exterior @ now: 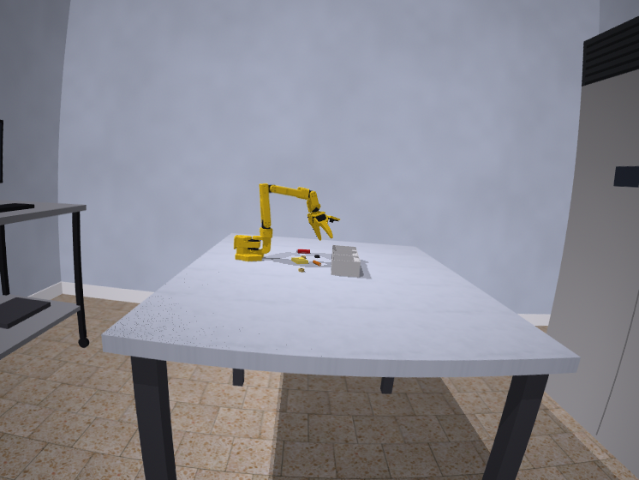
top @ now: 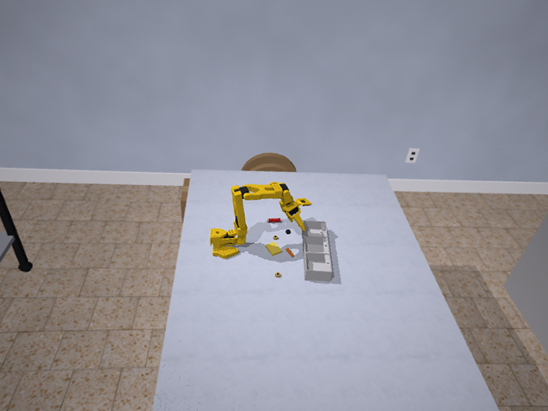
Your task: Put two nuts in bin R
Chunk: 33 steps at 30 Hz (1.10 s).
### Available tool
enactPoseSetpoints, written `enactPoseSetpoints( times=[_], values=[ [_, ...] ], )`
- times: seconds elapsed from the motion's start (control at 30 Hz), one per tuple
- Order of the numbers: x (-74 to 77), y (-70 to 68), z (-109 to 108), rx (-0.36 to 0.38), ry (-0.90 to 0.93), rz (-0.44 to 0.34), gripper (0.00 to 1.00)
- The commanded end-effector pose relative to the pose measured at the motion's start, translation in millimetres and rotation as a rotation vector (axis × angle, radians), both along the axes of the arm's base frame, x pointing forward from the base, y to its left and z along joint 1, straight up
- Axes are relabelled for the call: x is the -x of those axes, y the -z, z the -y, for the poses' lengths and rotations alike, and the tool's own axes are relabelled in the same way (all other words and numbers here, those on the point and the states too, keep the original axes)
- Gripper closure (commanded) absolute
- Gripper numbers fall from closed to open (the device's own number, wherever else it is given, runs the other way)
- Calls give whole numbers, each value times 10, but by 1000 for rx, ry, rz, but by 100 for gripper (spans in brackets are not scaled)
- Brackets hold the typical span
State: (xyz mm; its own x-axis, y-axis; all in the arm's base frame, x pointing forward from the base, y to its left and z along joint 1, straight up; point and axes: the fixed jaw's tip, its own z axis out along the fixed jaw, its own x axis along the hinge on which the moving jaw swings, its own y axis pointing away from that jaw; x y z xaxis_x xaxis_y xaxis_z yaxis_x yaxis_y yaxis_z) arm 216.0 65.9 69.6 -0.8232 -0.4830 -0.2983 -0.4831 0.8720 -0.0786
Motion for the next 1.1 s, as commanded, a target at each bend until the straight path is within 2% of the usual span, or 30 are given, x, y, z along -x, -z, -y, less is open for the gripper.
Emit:
enactPoseSetpoints(
  times=[0.0,0.07,0.23,0.4,0.63,0.67,1.07],
  values=[
    [231,-54,-6,52,-166,-46,61],
    [231,-54,-6,52,-166,-46,61],
    [464,6,24,104,-309,-148,71],
    [577,27,44,126,-380,-199,76],
    [597,30,47,129,-392,-208,77],
    [643,59,64,139,-417,-247,77],
    [643,59,64,139,-417,-247,77]
  ],
)
